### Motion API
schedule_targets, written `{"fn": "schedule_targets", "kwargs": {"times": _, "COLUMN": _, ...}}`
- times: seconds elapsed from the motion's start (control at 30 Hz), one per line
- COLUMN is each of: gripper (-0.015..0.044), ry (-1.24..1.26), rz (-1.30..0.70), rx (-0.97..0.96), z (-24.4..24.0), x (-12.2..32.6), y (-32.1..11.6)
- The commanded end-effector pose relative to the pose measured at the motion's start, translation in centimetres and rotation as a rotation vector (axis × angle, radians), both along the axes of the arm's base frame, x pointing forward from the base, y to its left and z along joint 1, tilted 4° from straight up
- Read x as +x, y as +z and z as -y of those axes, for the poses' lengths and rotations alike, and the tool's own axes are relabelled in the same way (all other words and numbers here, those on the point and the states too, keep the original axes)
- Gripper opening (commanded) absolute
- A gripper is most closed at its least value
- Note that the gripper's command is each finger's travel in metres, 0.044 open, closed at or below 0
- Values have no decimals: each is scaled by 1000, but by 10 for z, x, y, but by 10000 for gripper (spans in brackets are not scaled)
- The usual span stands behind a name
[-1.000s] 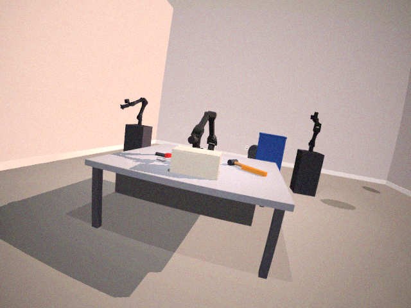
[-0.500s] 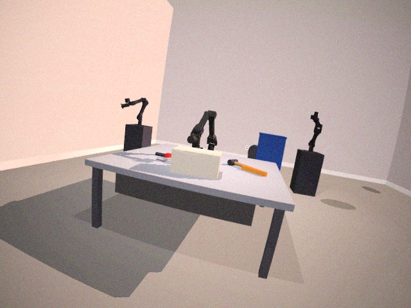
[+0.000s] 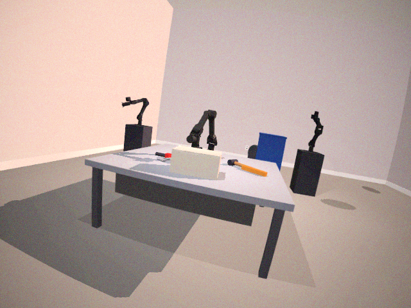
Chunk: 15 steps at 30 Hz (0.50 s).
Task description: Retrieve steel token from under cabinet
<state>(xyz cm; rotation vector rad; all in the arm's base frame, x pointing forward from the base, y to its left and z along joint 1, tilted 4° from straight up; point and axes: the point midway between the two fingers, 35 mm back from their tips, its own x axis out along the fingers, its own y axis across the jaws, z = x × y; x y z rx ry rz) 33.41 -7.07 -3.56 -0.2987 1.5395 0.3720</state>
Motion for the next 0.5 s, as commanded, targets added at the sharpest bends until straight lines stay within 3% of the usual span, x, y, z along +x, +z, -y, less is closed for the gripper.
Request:
{"fn": "schedule_targets", "kwargs": {"times": 0.0, "gripper": 0, "ry": 0, "rz": -3, "rx": 1, "z": 3, "x": -7, "y": -1}}
{"fn": "schedule_targets", "kwargs": {"times": 0.47, "gripper": 0, "ry": 0, "rz": -4, "rx": 0, "z": 12, "x": -24, "y": -2}}
